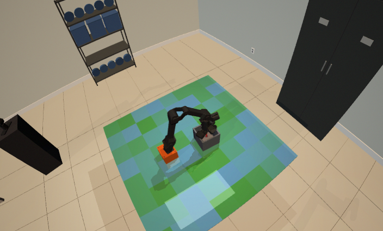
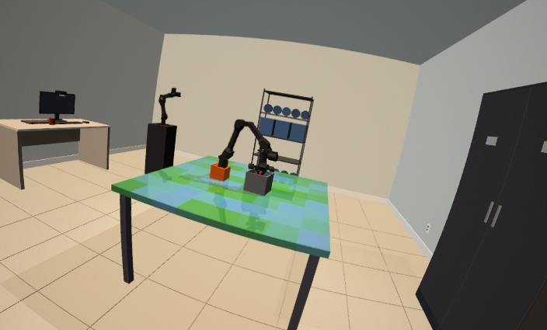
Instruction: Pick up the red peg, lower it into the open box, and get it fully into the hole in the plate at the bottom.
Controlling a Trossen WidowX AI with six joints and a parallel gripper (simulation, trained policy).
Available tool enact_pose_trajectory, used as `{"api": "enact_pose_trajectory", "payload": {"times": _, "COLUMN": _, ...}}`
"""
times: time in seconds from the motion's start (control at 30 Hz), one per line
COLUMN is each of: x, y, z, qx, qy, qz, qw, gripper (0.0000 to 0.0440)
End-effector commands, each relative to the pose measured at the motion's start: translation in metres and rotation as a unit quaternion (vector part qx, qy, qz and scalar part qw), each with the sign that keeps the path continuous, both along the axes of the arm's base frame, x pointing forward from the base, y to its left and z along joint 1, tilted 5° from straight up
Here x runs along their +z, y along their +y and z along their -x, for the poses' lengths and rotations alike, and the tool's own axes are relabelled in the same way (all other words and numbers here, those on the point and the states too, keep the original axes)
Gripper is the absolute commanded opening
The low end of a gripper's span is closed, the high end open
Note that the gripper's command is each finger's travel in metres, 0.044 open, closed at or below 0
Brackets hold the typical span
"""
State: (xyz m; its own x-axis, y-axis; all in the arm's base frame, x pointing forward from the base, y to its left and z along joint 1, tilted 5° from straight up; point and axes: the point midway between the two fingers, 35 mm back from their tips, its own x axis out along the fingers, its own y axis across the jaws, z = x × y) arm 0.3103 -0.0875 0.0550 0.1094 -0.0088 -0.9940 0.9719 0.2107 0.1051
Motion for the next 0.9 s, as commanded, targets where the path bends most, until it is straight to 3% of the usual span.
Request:
{"api": "enact_pose_trajectory", "payload": {"times": 0.0, "x": -0.007, "y": -0.002, "z": -0.001, "qx": 0.009, "qy": 0.008, "qz": 0.001, "qw": 1.0, "gripper": 0.0015}}
{"api": "enact_pose_trajectory", "payload": {"times": 0.17, "x": -0.012, "y": -0.002, "z": -0.002, "qx": 0.019, "qy": 0.019, "qz": 0.0, "qw": 1.0, "gripper": 0.0111}}
{"api": "enact_pose_trajectory", "payload": {"times": 0.43, "x": 0.001, "y": 0.0, "z": -0.004, "qx": 0.014, "qy": 0.019, "qz": -0.042, "qw": 0.999, "gripper": 0.0165}}
{"api": "enact_pose_trajectory", "payload": {"times": 0.87, "x": 0.03, "y": -0.007, "z": -0.012, "qx": -0.002, "qy": -0.006, "qz": -0.107, "qw": 0.994, "gripper": 0.0204}}
